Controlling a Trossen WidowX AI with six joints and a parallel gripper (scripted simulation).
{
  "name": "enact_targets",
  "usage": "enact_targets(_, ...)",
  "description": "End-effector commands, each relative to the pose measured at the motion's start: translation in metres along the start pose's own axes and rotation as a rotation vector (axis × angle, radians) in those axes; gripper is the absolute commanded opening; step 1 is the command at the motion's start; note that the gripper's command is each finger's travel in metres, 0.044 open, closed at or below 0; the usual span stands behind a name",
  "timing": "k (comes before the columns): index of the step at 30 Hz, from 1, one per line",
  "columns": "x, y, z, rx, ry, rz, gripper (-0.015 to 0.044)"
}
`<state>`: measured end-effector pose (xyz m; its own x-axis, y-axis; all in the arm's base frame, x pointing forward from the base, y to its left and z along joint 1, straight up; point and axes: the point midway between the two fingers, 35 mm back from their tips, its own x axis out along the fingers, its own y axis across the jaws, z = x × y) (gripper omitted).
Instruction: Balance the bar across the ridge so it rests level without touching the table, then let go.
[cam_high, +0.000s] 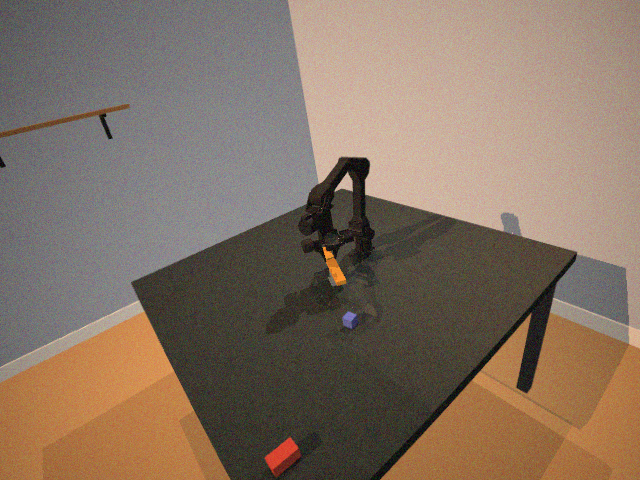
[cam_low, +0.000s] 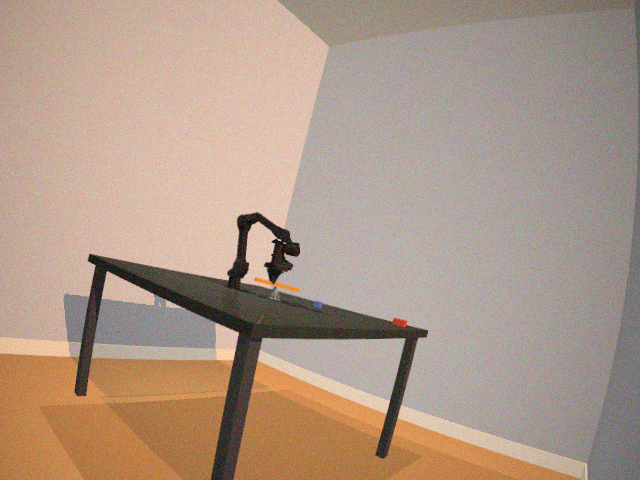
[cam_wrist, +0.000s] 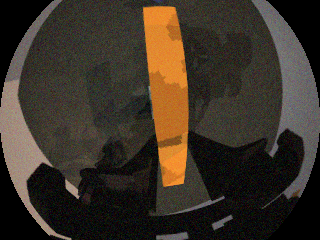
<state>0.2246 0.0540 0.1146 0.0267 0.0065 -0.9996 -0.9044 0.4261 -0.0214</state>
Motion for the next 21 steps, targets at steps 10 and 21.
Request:
enact_targets(10, 0.0037, 0.0013, -0.0013, -0.004, 0.004, 0.005, 0.0000)
enact_targets(21, 0.0046, 0.0013, -0.0014, -0.004, 0.004, 0.005, 0.0000)
